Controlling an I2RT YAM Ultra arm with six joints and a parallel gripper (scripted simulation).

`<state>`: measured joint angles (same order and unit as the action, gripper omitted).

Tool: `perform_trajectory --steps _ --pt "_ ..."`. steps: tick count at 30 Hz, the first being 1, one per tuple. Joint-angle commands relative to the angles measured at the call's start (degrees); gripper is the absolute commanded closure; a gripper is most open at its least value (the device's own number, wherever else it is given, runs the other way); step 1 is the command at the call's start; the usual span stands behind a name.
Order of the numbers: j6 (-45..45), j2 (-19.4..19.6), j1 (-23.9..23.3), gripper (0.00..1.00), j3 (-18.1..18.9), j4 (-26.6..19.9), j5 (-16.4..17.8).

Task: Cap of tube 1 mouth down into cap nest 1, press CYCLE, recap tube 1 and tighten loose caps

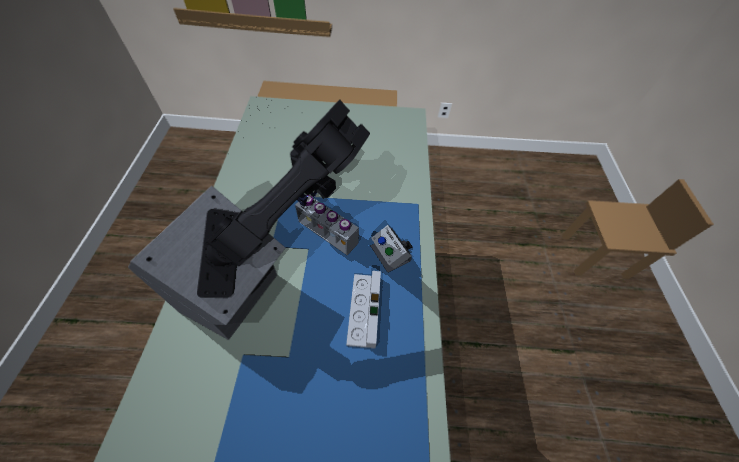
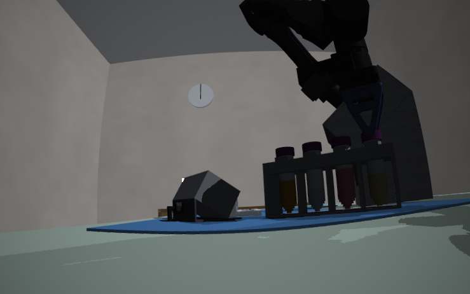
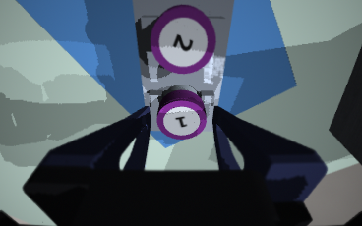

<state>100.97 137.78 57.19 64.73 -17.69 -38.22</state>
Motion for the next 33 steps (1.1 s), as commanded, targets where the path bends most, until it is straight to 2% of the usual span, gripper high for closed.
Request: perform_trajectory --steps 1,7,8,22,32,33 --pt "-0.4 -0.22 0.26 0.51 0.05 0.28 -0.45" --pt "-0.59 -0.03 0.11 0.51 0.01 0.62 -0.45" --pt "-0.59 -0.03 0.11 1.0 0.0 0.63 -0.45" --pt "-0.6 -0.03 0.1 1.0 0.0 0.64 -0.45" --pt "-29.21 -0.07 0.13 1.0 0.0 0.58 -0.45" --pt "-29.21 -0.07 0.13 1.0 0.0 0.58 -0.45"
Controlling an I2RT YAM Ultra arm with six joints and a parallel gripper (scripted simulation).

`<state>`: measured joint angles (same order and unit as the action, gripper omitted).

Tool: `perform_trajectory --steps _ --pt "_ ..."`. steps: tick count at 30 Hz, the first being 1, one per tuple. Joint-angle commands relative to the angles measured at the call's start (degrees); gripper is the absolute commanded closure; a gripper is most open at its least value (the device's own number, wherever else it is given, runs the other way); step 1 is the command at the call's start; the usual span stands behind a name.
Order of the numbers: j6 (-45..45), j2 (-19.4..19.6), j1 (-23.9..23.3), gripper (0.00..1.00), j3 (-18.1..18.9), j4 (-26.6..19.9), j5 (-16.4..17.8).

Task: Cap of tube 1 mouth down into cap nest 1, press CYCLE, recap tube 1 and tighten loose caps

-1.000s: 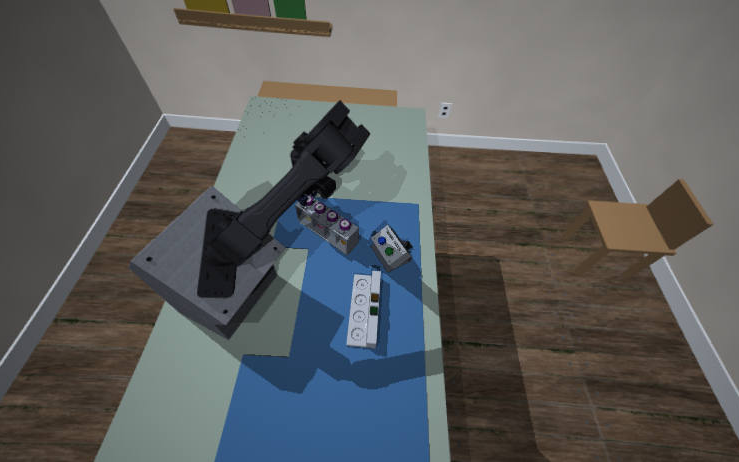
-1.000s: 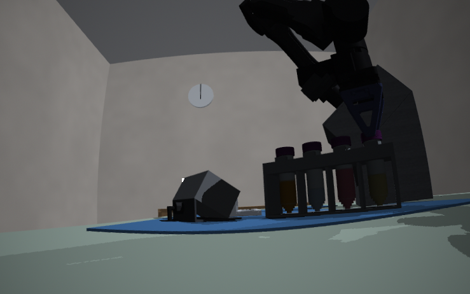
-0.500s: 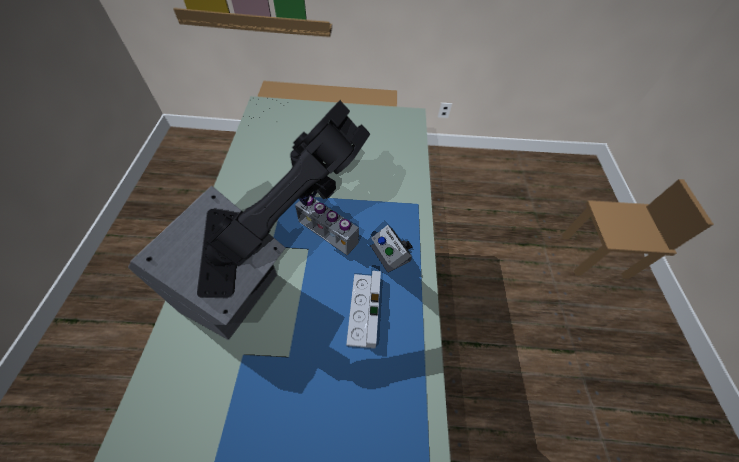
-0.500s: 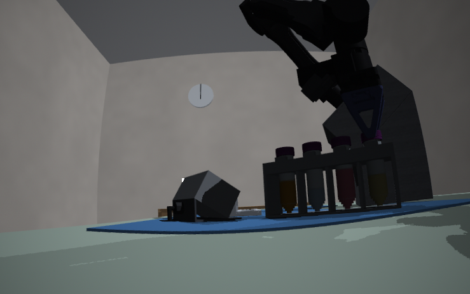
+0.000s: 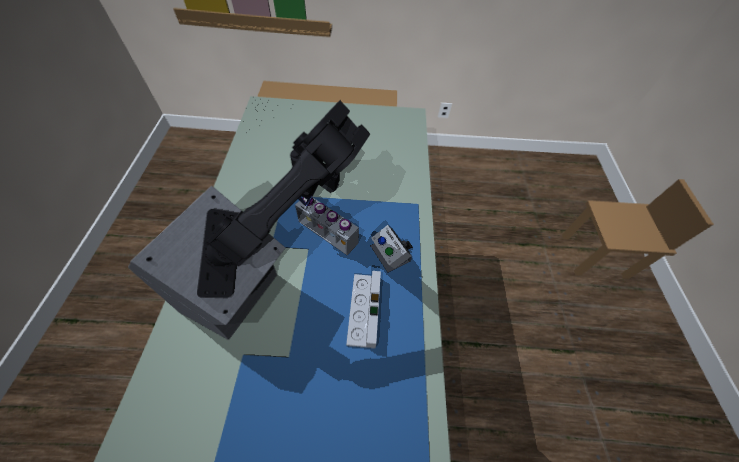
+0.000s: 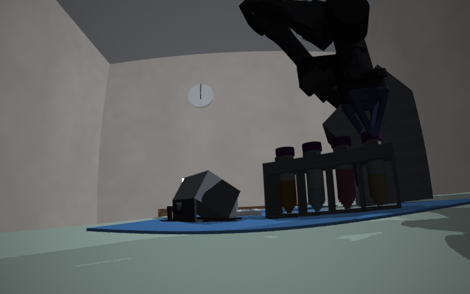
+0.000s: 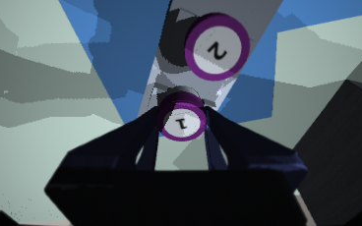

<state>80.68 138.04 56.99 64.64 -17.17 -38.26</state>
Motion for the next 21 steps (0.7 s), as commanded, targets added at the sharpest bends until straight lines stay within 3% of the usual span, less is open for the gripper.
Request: perform_trajectory --steps 1,16,18,21 --pt "-8.92 -0.33 0.33 1.0 0.09 0.05 -0.4" --pt "-51.84 -0.39 0.38 1.0 0.1 -0.04 -0.4" --pt "-51.84 -0.39 0.38 1.0 0.1 -0.04 -0.4" --pt "-60.43 -0.41 0.38 1.0 0.09 -0.05 -0.39"
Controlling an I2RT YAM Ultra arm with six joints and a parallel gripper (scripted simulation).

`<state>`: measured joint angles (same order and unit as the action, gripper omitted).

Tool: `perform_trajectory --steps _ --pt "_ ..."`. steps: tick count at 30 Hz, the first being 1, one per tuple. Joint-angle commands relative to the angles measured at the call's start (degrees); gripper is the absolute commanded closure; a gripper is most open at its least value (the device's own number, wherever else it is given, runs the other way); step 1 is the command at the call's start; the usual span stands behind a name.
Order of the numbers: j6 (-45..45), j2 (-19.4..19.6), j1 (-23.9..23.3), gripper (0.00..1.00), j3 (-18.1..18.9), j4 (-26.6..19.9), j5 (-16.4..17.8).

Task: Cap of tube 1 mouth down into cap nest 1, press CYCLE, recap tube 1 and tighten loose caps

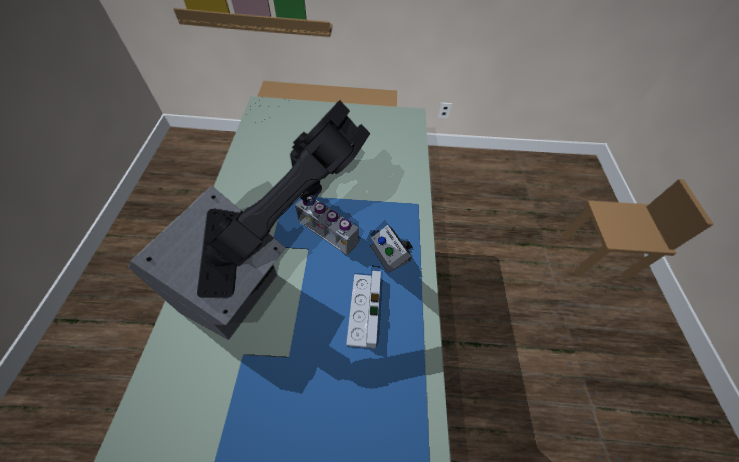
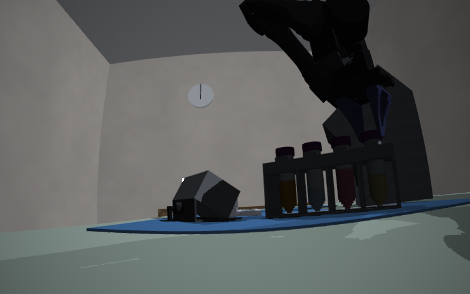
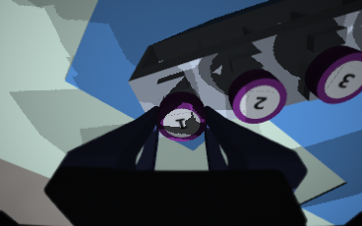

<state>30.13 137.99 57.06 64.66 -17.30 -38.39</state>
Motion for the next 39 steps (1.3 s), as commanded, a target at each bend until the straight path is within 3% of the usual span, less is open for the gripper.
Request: perform_trajectory --steps 1,12,14,29,31,39 --pt "-12.73 -0.37 0.32 1.0 0.07 0.08 -0.26" --pt "-44.2 -0.41 0.36 1.0 0.08 0.0 -0.25" --pt "-44.2 -0.41 0.36 1.0 0.08 0.0 -0.25" --pt "-87.11 -0.46 0.4 1.0 0.08 -0.1 -0.24" --pt "-87.11 -0.46 0.4 1.0 0.08 -0.1 -0.24" --pt "-110.0 -0.49 0.42 1.0 0.08 -0.15 -0.24"
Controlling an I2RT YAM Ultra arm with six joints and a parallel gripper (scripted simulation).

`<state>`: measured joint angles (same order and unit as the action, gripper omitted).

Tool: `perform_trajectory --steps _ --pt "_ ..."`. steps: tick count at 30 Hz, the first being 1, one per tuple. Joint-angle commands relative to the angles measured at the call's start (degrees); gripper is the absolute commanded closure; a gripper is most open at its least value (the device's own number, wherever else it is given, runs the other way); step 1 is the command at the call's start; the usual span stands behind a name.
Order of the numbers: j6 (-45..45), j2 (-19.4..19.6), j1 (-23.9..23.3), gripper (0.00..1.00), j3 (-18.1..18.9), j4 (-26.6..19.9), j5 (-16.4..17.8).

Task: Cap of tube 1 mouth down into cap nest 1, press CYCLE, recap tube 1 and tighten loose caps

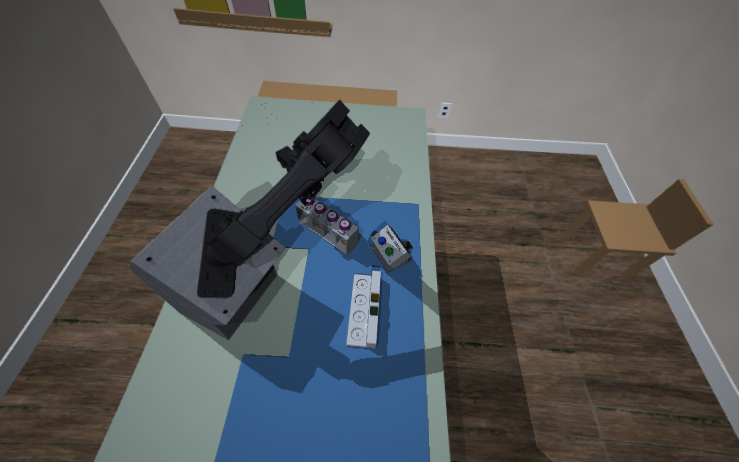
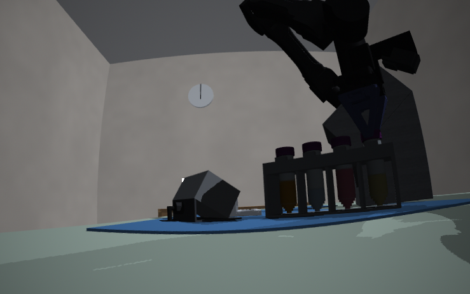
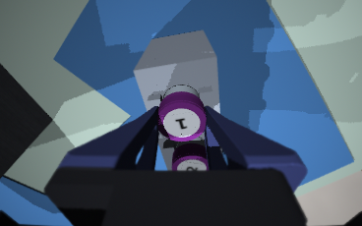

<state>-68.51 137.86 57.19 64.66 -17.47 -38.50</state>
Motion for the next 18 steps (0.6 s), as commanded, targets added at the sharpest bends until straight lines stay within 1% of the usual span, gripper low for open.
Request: perform_trajectory --steps 1,7,15,16,18 --pt "-14.22 -0.36 0.29 1.0 0.08 0.02 -0.13" --pt "-30.86 -0.38 0.31 1.0 0.08 -0.02 -0.13" --pt "-30.86 -0.39 0.31 1.0 0.08 -0.02 -0.13" --pt "-30.86 -0.39 0.31 0.51 0.07 -0.01 -0.13" --pt "-30.86 -0.39 0.3 0.51 0.07 -0.01 -0.13"
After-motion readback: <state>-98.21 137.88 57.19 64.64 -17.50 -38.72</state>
